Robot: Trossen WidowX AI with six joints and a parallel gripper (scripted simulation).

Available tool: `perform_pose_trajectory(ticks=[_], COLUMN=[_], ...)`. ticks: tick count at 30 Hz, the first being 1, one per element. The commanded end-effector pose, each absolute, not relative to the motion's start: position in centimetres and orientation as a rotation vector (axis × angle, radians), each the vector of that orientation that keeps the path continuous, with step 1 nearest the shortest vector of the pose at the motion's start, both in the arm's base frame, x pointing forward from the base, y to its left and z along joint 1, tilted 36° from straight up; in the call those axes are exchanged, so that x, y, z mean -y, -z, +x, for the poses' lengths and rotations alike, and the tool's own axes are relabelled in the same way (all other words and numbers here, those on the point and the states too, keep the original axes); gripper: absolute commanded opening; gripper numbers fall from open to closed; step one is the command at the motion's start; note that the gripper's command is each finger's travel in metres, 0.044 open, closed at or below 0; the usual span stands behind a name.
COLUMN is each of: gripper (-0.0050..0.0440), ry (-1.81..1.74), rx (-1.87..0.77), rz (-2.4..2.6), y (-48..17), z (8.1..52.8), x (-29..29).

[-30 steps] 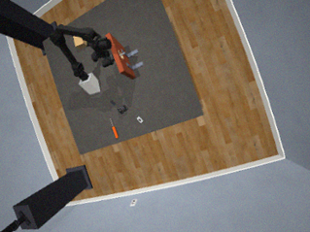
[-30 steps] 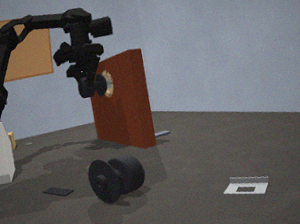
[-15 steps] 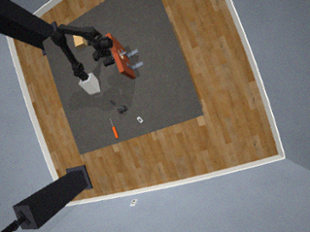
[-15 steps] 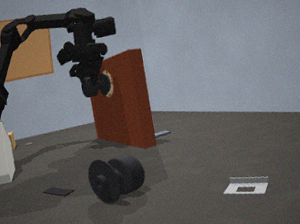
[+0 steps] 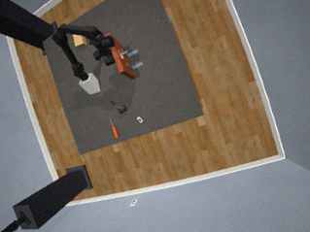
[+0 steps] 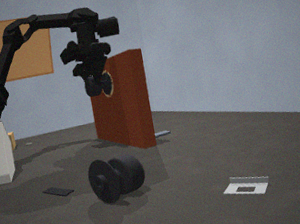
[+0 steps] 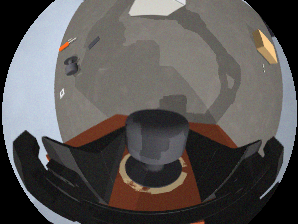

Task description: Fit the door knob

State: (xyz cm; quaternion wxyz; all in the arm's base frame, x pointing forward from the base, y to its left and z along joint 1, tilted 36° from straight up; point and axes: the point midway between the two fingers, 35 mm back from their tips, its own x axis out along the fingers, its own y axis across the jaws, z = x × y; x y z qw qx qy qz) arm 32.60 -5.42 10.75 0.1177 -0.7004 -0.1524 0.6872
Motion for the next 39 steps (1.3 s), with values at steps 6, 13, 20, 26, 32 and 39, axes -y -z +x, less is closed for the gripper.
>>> perform_pose_trajectory(ticks=[6, 13, 20, 26, 32, 39], gripper=[0.0144, 0.0312, 0.0432, 0.044, 0.044, 0.044], ry=[-2.011, -2.011, -2.011, -2.011, -2.011, -2.012], rx=[0.446, 0.446, 0.446, 0.446, 0.446, 0.447], rz=[-2.049, -2.049, -2.049, -2.049, -2.049, -2.047], y=[-10.8, -10.8, -10.8, -10.8, -10.8, -10.5], z=[32.6, 32.6, 32.6, 32.6, 32.6, 30.2], x=[5.4, 5.4, 5.4, 5.4, 5.4, 5.4])
